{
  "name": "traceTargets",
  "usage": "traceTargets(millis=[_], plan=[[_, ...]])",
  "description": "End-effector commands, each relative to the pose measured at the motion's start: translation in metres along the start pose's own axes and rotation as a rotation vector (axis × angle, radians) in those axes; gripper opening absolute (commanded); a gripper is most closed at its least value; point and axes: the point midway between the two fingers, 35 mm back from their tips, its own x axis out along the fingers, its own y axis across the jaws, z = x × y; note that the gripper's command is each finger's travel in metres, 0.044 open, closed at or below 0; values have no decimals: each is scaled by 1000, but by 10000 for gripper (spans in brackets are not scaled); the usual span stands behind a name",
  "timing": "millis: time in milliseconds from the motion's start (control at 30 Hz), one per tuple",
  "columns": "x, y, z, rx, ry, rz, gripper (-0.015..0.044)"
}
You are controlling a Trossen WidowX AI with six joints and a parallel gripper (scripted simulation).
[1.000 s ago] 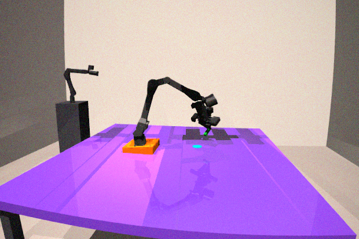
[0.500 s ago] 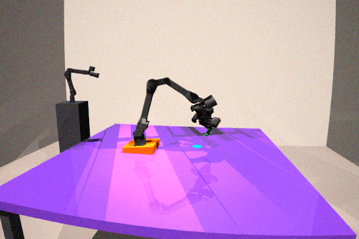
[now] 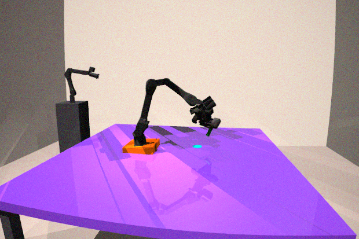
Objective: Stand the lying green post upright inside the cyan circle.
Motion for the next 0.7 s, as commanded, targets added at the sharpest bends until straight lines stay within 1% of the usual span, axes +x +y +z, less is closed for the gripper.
traceTargets(millis=[0, 667], plan=[[-1, 0, -1, 8, -25, 5, 23], [-4, -1, -2, 15, -152, 23, 23]])
